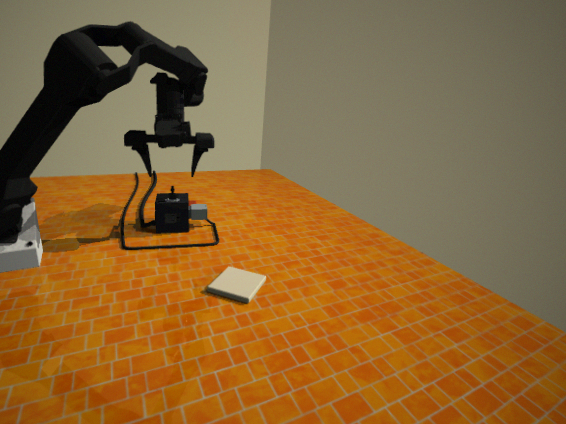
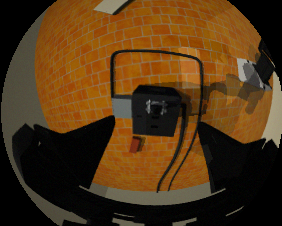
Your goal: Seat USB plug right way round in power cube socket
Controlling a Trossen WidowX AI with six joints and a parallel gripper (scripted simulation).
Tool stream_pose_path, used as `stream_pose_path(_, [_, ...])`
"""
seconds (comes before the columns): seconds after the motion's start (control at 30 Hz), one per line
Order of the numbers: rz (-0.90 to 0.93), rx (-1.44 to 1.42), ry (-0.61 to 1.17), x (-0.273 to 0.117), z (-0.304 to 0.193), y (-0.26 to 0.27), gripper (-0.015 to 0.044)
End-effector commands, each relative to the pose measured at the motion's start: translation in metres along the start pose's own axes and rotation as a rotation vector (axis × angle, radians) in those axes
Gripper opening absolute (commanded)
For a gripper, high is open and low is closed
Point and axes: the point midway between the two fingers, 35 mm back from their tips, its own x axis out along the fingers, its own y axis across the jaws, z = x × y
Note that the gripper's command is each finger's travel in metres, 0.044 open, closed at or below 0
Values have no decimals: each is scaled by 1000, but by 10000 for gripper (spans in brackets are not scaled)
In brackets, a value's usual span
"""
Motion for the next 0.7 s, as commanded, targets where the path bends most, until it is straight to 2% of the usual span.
stream_pose_path(0.0, [1, 5, -4, 2, -1, 1, 440])
stream_pose_path(0.67, [1, 5, -4, 22, 0, 1, 440])
